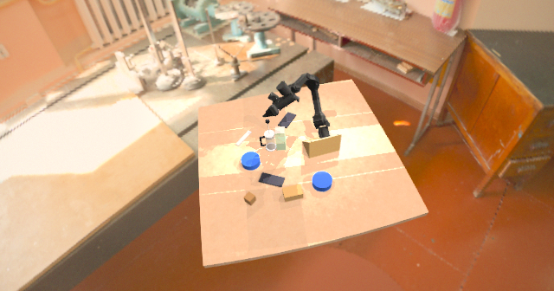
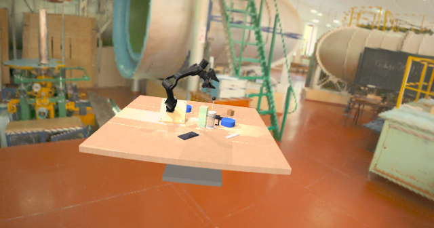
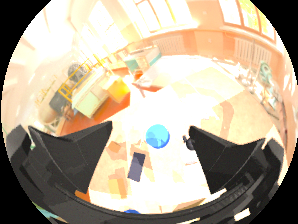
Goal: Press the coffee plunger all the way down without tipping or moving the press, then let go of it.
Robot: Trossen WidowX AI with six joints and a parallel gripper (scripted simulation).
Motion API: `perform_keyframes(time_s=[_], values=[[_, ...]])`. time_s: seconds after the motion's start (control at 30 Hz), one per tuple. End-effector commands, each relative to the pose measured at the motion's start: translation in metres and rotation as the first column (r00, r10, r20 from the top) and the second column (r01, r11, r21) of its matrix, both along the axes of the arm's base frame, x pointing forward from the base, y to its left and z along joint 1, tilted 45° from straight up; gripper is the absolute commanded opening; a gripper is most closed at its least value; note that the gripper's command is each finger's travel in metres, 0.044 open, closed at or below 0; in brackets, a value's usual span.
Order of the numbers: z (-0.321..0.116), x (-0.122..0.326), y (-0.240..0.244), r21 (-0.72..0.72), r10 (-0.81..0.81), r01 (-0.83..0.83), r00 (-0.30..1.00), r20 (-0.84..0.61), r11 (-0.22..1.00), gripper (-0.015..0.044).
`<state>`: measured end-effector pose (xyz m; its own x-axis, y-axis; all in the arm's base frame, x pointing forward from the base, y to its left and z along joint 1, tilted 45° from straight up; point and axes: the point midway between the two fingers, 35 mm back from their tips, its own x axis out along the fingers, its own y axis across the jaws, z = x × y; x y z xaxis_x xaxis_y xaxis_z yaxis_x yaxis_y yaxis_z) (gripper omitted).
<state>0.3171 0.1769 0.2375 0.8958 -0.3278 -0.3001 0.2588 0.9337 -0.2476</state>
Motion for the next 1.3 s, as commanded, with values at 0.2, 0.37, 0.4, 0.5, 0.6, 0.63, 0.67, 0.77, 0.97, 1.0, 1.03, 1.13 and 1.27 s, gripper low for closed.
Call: perform_keyframes(time_s=[0.2, 0.37, 0.4, 0.5, 0.6, 0.63, 0.67, 0.77, 0.97, 1.0, 1.03, 1.13, 1.27], values=[[-0.008, -0.037, -0.052, -0.455, -0.039, 0.002, 0.997, -0.073, 0.891, 0.0440], [-0.034, -0.035, -0.077, -0.457, -0.035, -0.002, 0.997, -0.072, 0.889, 0.0440], [-0.037, -0.036, -0.080, -0.458, -0.033, -0.003, 0.997, -0.071, 0.889, 0.0440], [-0.038, -0.036, -0.080, -0.458, -0.033, -0.003, 0.997, -0.071, 0.889, 0.0440], [-0.039, -0.034, -0.081, -0.457, -0.033, -0.003, 0.997, -0.072, 0.889, 0.0440], [-0.039, -0.033, -0.082, -0.457, -0.034, -0.003, 0.997, -0.072, 0.889, 0.0440], [-0.039, -0.031, -0.082, -0.457, -0.034, -0.003, 0.997, -0.073, 0.890, 0.0440], [-0.040, -0.027, -0.084, -0.455, -0.034, -0.003, 0.997, -0.074, 0.890, 0.0440], [-0.042, -0.019, -0.088, -0.454, -0.035, -0.003, 0.997, -0.075, 0.891, 0.0440], [-0.043, -0.017, -0.089, -0.454, -0.035, -0.003, 0.997, -0.075, 0.891, 0.0440], [-0.043, -0.016, -0.090, -0.454, -0.035, -0.003, 0.997, -0.075, 0.891, 0.0440], [-0.043, -0.012, -0.092, -0.455, -0.035, -0.002, 0.997, -0.073, 0.891, 0.0440], [-0.044, -0.006, -0.096, -0.456, -0.034, -0.002, 0.997, -0.070, 0.890, 0.0440]])
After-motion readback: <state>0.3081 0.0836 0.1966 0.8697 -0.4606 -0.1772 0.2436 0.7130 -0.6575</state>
